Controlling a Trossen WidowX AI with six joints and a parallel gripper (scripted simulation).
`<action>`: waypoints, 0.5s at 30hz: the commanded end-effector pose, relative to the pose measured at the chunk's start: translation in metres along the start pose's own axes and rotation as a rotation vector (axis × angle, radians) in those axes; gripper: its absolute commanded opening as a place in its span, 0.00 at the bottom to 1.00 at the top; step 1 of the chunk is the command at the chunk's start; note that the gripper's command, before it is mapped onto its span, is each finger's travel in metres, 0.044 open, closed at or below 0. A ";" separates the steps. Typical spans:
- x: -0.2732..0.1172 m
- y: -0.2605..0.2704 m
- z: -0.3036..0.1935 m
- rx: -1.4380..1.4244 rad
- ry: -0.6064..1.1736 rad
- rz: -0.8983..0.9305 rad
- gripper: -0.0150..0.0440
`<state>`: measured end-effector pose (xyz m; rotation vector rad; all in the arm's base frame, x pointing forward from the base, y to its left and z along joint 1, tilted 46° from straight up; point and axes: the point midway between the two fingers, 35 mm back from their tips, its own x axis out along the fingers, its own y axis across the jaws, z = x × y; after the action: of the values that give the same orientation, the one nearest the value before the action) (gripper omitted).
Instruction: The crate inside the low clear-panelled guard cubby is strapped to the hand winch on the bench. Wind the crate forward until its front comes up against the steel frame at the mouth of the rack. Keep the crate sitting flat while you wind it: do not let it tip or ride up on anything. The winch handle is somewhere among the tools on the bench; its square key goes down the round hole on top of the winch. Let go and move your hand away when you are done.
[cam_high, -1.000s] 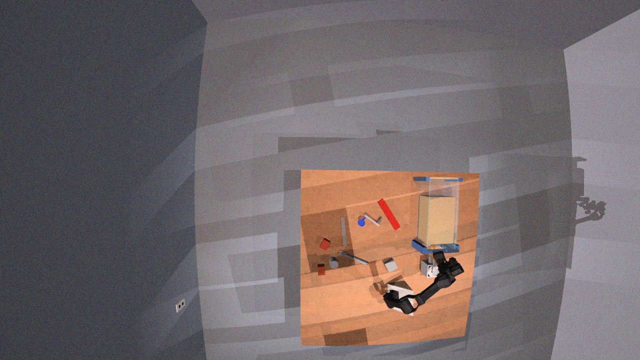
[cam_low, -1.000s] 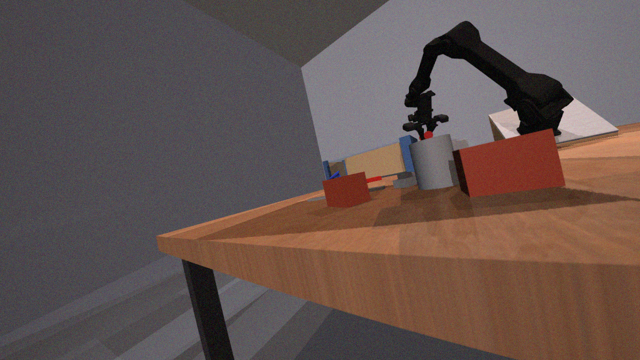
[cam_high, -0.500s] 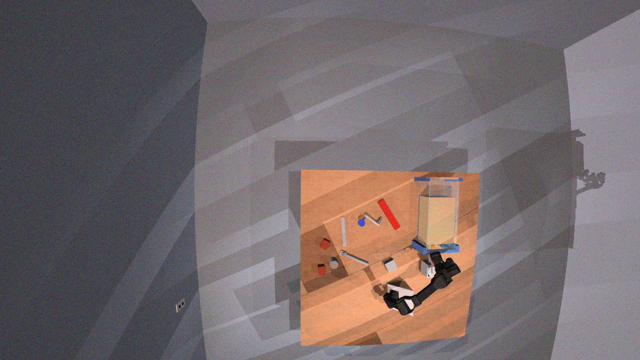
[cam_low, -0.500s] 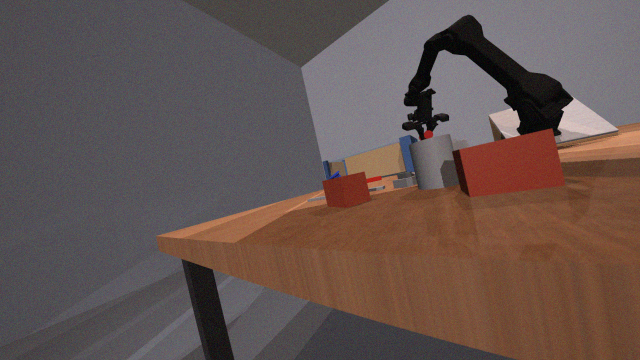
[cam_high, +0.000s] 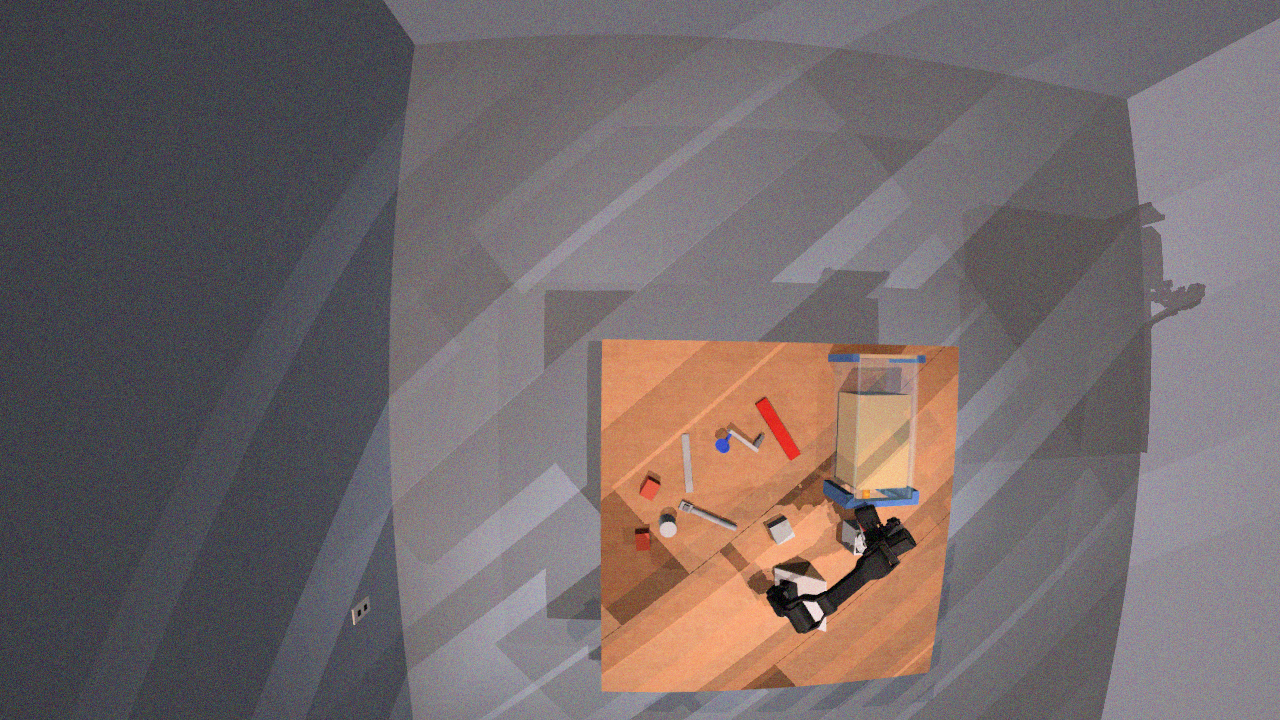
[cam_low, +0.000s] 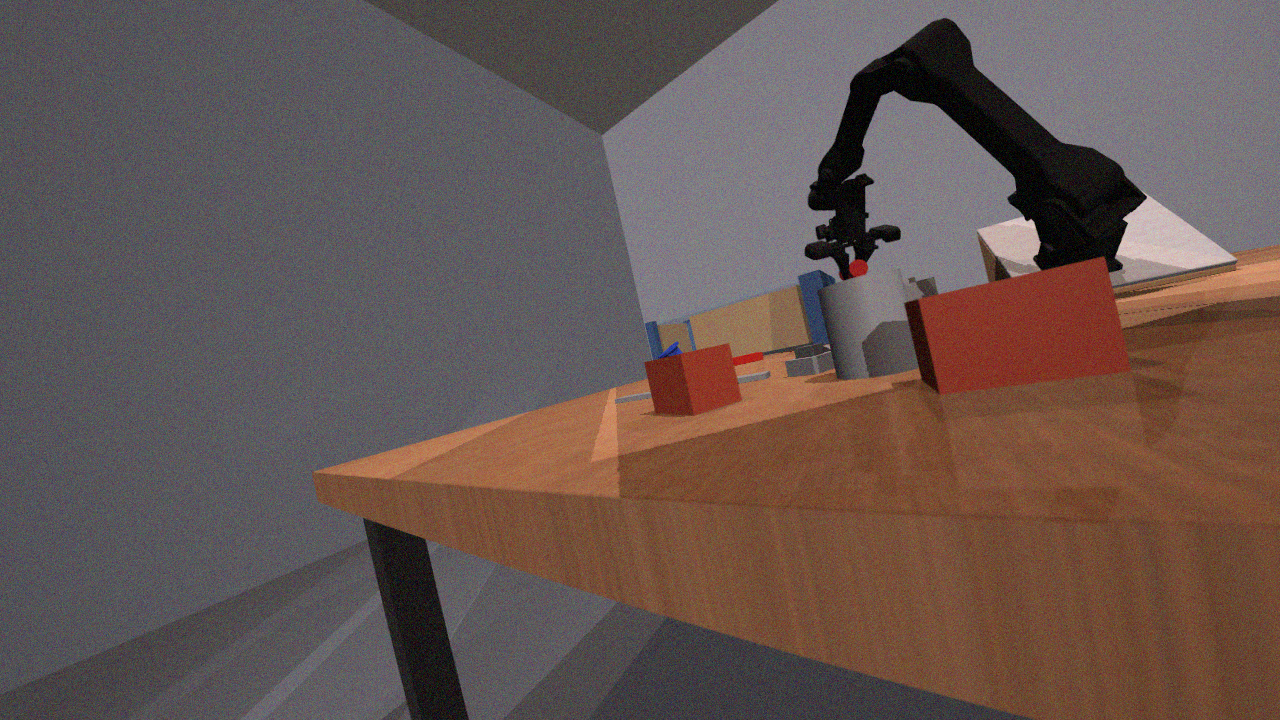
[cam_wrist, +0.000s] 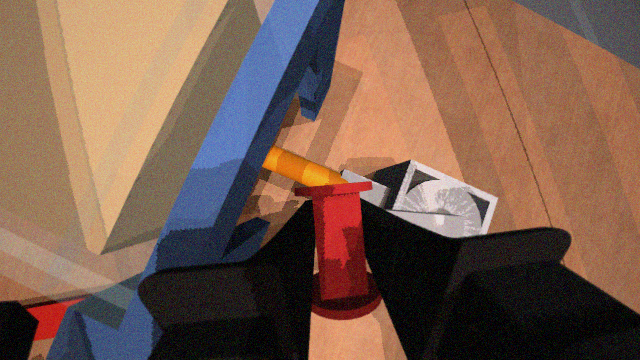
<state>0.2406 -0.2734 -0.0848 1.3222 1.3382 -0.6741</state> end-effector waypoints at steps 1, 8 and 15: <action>-0.002 0.001 -0.014 0.006 0.026 0.002 0.25; -0.005 0.001 -0.021 0.007 0.026 0.002 0.25; -0.009 0.000 -0.028 0.007 0.027 0.001 0.25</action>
<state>0.2361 -0.2620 -0.0744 1.3223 1.3359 -0.6708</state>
